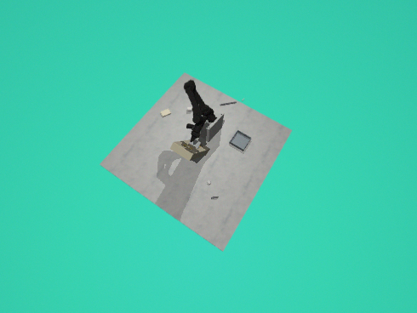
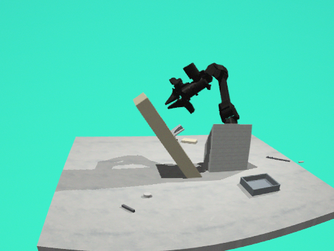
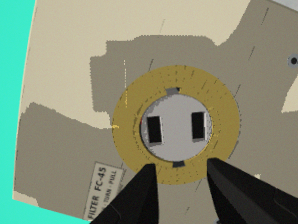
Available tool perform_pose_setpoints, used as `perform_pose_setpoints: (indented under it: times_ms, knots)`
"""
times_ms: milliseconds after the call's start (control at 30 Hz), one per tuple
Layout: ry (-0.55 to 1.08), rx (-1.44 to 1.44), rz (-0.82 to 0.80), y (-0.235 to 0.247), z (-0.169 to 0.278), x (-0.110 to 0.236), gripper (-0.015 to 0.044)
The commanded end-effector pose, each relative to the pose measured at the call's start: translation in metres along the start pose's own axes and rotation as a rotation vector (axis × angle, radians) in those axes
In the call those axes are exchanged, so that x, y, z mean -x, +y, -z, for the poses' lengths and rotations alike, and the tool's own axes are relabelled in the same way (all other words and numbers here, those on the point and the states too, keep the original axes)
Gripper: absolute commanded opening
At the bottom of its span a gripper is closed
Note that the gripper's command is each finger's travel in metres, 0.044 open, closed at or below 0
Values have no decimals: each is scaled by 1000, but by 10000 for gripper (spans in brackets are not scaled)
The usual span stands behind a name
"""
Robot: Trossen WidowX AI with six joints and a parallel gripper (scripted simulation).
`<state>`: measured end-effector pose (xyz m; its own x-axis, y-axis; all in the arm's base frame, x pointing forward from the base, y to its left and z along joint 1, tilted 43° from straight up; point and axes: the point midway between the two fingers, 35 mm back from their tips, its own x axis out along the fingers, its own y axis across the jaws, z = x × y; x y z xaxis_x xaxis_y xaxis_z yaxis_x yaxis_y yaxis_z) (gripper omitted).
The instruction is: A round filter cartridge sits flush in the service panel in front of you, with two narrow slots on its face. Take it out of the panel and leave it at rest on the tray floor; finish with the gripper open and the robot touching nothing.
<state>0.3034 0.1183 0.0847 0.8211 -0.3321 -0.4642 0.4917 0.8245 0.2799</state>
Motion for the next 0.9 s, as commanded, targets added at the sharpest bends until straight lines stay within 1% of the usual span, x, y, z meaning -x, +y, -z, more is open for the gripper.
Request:
perform_pose_setpoints:
  times_ms: [0,667,867]
  knots:
    - [5,5,4,-1,1,-8,108]
    - [0,6,1,-2,0,-40,108]
    - [-1,6,1,-3,0,-42,108]
